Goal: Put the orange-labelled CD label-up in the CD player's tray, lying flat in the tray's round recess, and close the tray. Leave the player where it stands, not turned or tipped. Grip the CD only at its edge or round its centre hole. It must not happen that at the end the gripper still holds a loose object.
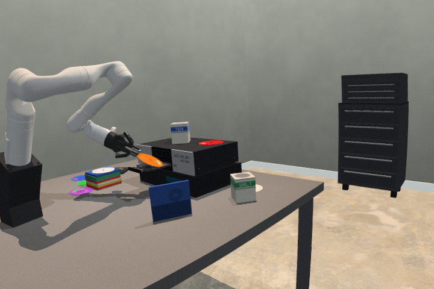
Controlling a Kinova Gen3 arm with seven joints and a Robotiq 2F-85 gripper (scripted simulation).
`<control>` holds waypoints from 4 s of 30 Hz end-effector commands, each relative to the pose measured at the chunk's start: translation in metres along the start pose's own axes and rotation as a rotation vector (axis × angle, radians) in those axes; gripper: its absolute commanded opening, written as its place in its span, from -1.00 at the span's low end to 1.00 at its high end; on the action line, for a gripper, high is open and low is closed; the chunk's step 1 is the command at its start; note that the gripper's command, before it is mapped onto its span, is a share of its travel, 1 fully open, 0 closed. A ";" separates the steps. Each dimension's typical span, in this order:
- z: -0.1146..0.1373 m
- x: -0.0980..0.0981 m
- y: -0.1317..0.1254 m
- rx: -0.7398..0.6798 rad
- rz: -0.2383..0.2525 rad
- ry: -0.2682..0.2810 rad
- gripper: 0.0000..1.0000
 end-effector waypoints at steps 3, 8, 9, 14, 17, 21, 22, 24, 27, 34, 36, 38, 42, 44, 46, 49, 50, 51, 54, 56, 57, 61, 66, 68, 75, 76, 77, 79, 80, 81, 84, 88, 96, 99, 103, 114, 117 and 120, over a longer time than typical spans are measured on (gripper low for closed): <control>0.001 0.000 0.001 -0.001 -0.001 0.001 -0.52; 0.001 0.000 0.001 -0.001 -0.001 0.001 -0.52; 0.001 0.000 0.001 -0.001 -0.001 0.001 -0.52; 0.000 0.000 0.000 -0.001 -0.001 0.001 -0.52; 0.000 0.000 -0.002 -0.001 -0.001 0.001 -0.52; -0.001 0.000 -0.007 -0.001 -0.001 0.001 -0.52; -0.001 0.000 -0.009 -0.001 -0.001 0.001 -0.52; -0.001 0.000 -0.013 -0.001 -0.001 0.001 -0.52; -0.002 -0.001 -0.015 -0.001 -0.001 0.001 -0.52; -0.004 -0.004 -0.031 -0.001 -0.001 0.001 -0.52; -0.004 -0.005 -0.036 -0.001 -0.001 0.001 -0.52; -0.005 -0.006 -0.040 -0.001 -0.001 0.001 -0.52; -0.006 -0.008 -0.045 -0.001 -0.001 0.001 -0.52; -0.006 -0.008 -0.045 -0.001 -0.001 0.001 -0.52; -0.006 -0.009 -0.047 -0.001 -0.001 0.001 -0.52; -0.006 -0.010 -0.048 -0.001 -0.001 0.001 -0.52; -0.006 -0.010 -0.048 -0.001 -0.001 0.001 -0.52; -0.006 -0.010 -0.048 -0.001 -0.001 0.001 -0.52; -0.006 -0.010 -0.048 -0.001 -0.001 0.001 -0.52; -0.006 -0.010 -0.048 -0.001 -0.001 0.001 -0.52; -0.006 -0.010 -0.048 -0.001 -0.001 0.001 -0.52; -0.006 -0.010 -0.048 -0.001 -0.001 0.001 -0.52; -0.006 -0.010 -0.048 -0.001 -0.001 0.001 -0.52; -0.006 -0.010 -0.048 -0.001 -0.001 0.001 -0.52; -0.006 -0.010 -0.048 -0.001 -0.001 0.001 -0.52; -0.006 -0.010 -0.048 -0.001 -0.001 0.001 -0.52; -0.006 -0.010 -0.048 -0.001 -0.001 0.001 -0.52; -0.006 -0.010 -0.048 -0.001 -0.001 0.001 -0.52; -0.006 -0.010 -0.048 -0.001 -0.001 0.001 -0.52; -0.006 -0.010 -0.048 -0.001 -0.001 0.001 -0.52; -0.006 -0.010 -0.048 -0.001 -0.001 0.001 -0.52; -0.006 -0.010 -0.048 -0.001 0.000 0.001 -0.52; -0.006 -0.010 -0.047 -0.001 0.031 -0.004 -0.52; -0.006 -0.010 -0.045 -0.001 0.072 -0.009 -0.52; -0.005 -0.011 -0.041 -0.001 0.150 -0.020 -0.52; -0.004 -0.016 -0.031 -0.001 0.365 -0.050 -0.52; -0.003 -0.018 -0.029 -0.001 0.430 -0.059 -0.52; -0.003 -0.019 -0.026 -0.001 0.484 -0.066 -0.52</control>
Point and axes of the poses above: the point where the finger pads meet when closed, its own x axis back along the fingers, its own y axis across the jaws, z = x × y, the point moved 3 cm from there along x, back along the fingers, and after that the axes turned 8 degrees about -x, right-handed, at the moved point
